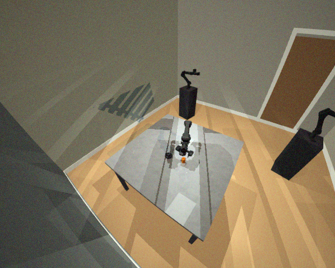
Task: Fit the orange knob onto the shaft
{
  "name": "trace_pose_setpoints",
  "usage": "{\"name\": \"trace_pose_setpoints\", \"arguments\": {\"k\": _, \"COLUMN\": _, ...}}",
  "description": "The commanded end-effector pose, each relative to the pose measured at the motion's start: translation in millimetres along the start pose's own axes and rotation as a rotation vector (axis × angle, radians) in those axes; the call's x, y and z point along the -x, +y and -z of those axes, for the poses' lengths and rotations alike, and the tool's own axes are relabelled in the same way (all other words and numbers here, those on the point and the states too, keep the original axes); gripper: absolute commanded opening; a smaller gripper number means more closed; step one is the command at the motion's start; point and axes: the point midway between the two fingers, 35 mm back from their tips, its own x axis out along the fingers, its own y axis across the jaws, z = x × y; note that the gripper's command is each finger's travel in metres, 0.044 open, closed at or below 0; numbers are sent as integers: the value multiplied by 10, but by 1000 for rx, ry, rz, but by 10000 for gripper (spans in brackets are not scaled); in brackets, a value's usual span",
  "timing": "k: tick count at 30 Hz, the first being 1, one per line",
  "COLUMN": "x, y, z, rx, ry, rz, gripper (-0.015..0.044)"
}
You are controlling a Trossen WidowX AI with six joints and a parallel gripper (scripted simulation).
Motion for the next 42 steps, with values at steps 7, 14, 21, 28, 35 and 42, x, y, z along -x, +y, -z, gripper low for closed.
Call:
{"name": "trace_pose_setpoints", "arguments": {"k": 7, "x": -313, "y": -36, "z": 41, "rx": -7, "ry": 15, "rz": 11, "gripper": 440}}
{"name": "trace_pose_setpoints", "arguments": {"k": 14, "x": -412, "y": -52, "z": 42, "rx": -7, "ry": 15, "rz": 11, "gripper": 440}}
{"name": "trace_pose_setpoints", "arguments": {"k": 21, "x": -526, "y": -50, "z": 35, "rx": -7, "ry": 15, "rz": 11, "gripper": 440}}
{"name": "trace_pose_setpoints", "arguments": {"k": 28, "x": -640, "y": -48, "z": 33, "rx": -7, "ry": 15, "rz": 11, "gripper": 440}}
{"name": "trace_pose_setpoints", "arguments": {"k": 35, "x": -753, "y": -47, "z": 34, "rx": -7, "ry": 15, "rz": 11, "gripper": 440}}
{"name": "trace_pose_setpoints", "arguments": {"k": 42, "x": -864, "y": -48, "z": 41, "rx": -7, "ry": 15, "rz": 11, "gripper": 440}}
